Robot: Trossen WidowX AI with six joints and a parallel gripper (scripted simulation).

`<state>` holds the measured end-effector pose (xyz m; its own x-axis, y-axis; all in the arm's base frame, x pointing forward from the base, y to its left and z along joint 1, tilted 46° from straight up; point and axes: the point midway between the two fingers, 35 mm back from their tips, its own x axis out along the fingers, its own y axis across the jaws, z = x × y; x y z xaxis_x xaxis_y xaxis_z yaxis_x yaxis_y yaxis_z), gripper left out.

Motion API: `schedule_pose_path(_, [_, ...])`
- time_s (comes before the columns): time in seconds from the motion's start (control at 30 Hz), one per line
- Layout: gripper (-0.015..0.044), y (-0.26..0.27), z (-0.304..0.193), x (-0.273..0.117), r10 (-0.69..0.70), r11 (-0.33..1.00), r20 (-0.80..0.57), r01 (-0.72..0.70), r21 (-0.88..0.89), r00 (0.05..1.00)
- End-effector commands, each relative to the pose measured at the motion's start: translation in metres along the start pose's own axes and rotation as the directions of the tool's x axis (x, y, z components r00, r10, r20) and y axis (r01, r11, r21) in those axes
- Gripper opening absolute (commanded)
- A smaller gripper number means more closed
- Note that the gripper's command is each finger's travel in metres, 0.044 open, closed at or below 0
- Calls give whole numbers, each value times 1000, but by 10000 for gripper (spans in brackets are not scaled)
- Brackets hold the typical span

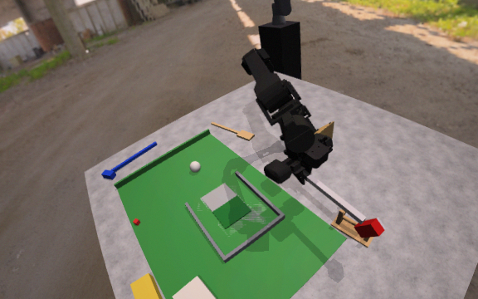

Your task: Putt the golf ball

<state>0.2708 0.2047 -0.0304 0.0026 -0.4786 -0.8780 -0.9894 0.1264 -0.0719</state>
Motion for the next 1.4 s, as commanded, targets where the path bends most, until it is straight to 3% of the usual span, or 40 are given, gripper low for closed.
schedule_pose_path(0.0, [0,-21,-27,-17,-27,993,12,26,113,1000])
schedule_pose_path(0.63, [0,-76,-168,-67,-117,817,-25,111,565,993])
schedule_pose_path(1.37, [0,-54,-343,-106,-160,368,-171,219,904,972])
